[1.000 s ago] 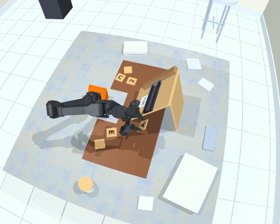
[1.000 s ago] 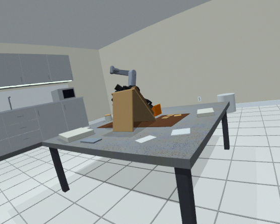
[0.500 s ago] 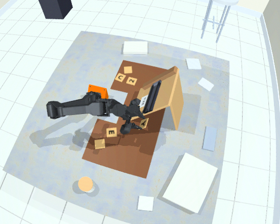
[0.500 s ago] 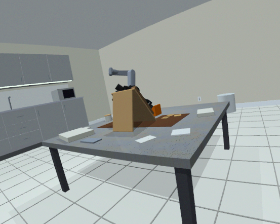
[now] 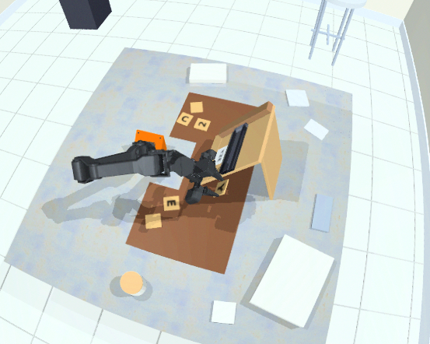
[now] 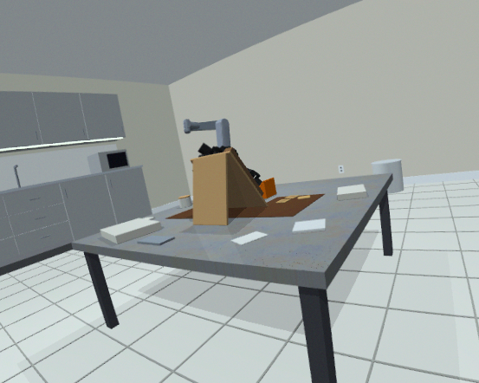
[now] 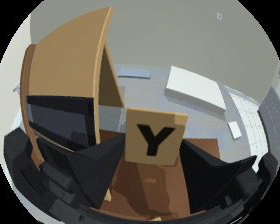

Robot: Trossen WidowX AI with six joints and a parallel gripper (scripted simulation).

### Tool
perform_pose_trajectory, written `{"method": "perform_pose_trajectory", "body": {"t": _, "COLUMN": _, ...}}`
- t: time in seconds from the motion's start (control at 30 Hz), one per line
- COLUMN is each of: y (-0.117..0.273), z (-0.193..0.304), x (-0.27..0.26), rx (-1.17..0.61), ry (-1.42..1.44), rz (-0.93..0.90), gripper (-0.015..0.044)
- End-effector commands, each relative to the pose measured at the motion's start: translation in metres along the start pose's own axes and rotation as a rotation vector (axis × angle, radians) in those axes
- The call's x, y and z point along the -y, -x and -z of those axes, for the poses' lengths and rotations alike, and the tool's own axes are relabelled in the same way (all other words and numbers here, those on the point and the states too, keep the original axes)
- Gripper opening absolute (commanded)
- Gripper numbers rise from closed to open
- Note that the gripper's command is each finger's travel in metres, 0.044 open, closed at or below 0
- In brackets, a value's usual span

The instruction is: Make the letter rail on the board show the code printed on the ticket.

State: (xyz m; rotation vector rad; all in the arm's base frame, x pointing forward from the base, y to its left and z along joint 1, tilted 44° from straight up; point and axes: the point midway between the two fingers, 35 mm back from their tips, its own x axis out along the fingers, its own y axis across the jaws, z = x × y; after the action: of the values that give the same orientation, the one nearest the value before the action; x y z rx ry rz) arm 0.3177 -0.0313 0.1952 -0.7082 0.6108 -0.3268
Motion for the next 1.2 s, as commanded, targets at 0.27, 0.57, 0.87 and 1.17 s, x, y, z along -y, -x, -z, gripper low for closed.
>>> {"method": "perform_pose_trajectory", "body": {"t": 0.27, "y": 0.000, "z": 0.000, "x": -0.006, "rx": -0.002, "ry": -0.006, "rz": 0.003, "gripper": 0.0000}}
{"method": "perform_pose_trajectory", "body": {"t": 0.57, "y": 0.000, "z": 0.000, "x": -0.011, "rx": -0.003, "ry": -0.006, "rz": 0.003, "gripper": 0.0000}}
{"method": "perform_pose_trajectory", "body": {"t": 0.87, "y": 0.000, "z": 0.000, "x": -0.015, "rx": -0.003, "ry": -0.006, "rz": 0.003, "gripper": 0.0000}}
{"method": "perform_pose_trajectory", "body": {"t": 1.17, "y": 0.000, "z": 0.000, "x": -0.020, "rx": -0.003, "ry": -0.006, "rz": 0.003, "gripper": 0.0000}}
